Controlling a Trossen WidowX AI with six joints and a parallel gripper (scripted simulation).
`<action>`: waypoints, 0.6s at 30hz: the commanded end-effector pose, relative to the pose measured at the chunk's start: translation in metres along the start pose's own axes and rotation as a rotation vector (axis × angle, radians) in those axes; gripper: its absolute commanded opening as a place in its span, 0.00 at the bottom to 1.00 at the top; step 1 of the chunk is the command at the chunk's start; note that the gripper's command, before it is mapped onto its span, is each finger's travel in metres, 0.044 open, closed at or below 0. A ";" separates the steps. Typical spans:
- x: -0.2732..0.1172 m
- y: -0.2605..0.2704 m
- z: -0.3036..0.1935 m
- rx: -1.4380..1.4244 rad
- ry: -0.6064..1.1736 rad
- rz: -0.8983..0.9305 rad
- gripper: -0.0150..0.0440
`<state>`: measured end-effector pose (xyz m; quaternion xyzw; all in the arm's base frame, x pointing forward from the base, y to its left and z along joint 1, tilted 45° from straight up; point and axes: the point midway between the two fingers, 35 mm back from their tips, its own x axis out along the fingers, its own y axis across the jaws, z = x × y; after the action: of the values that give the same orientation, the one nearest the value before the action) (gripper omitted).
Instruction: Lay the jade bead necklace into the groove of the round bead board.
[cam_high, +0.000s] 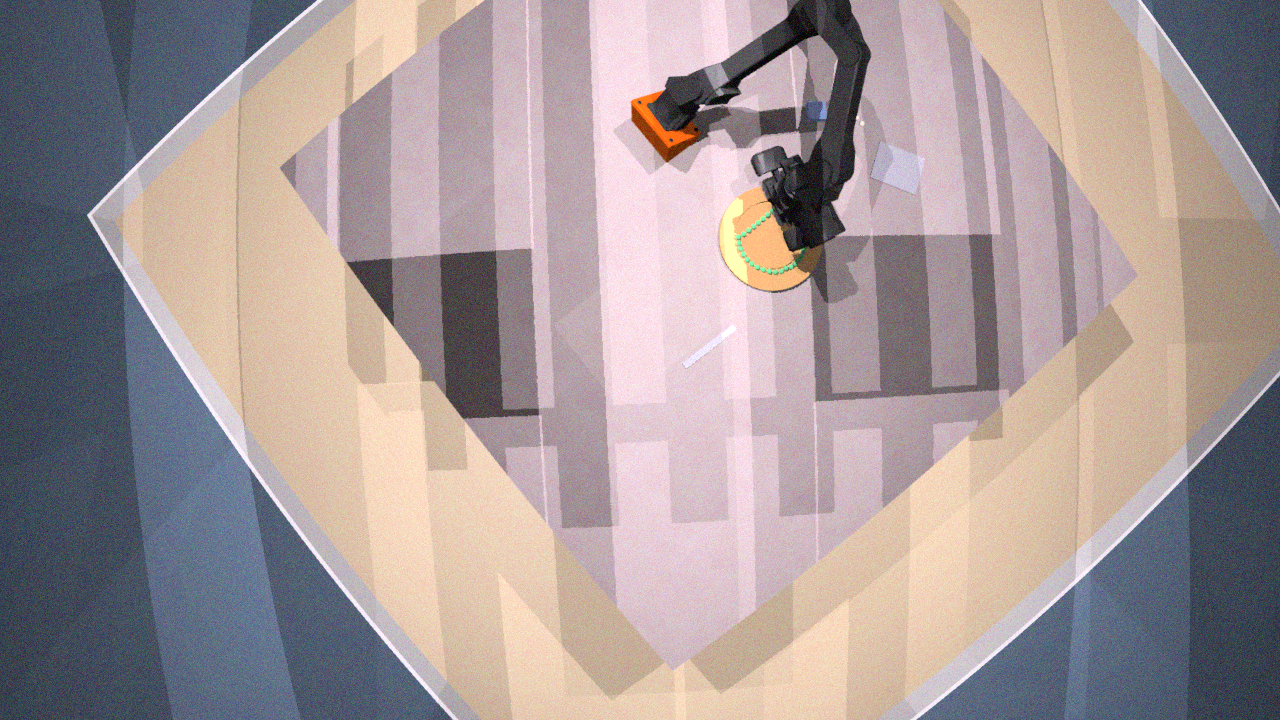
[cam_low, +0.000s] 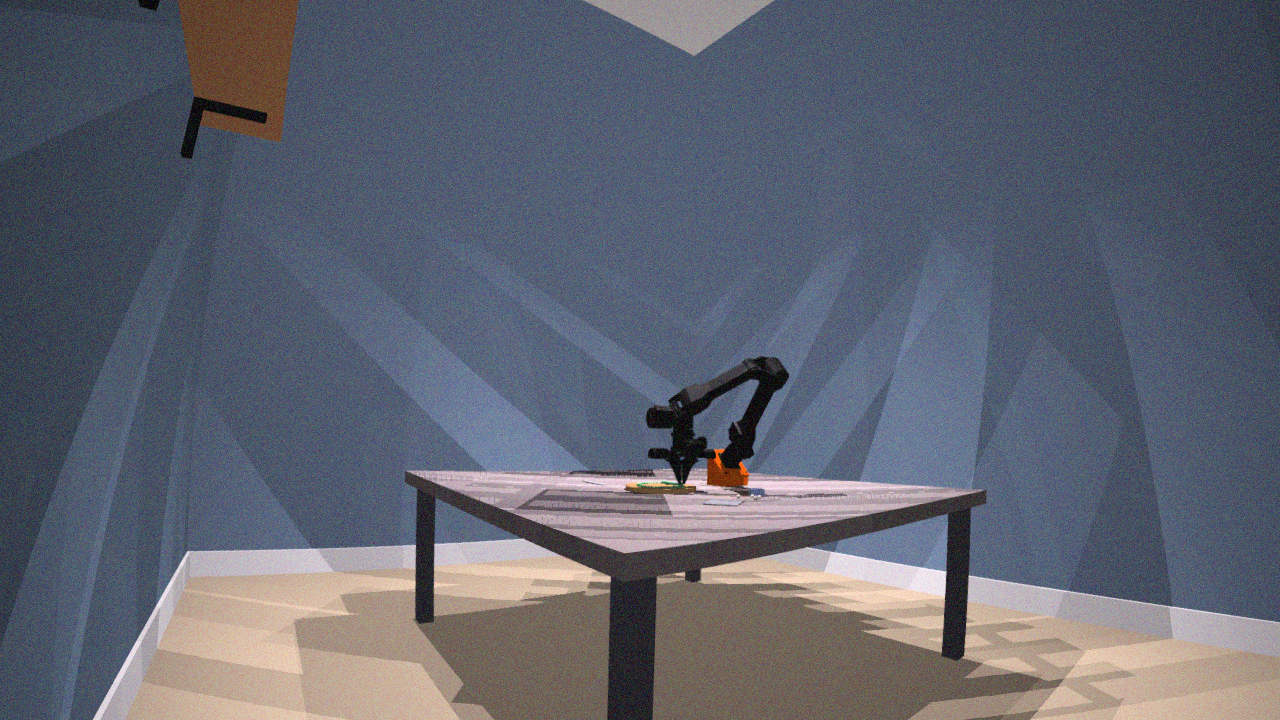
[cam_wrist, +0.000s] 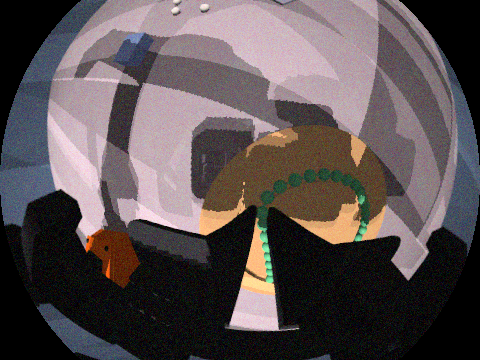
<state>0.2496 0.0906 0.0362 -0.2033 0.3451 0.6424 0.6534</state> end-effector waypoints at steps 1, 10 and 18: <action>-0.003 -0.001 0.000 -0.004 -0.002 -0.003 0.25; -0.002 0.005 0.003 -0.003 -0.002 -0.003 0.25; 0.002 0.004 0.003 -0.012 0.000 -0.008 0.34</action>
<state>0.2460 0.0945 0.0375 -0.2084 0.3407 0.6421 0.6544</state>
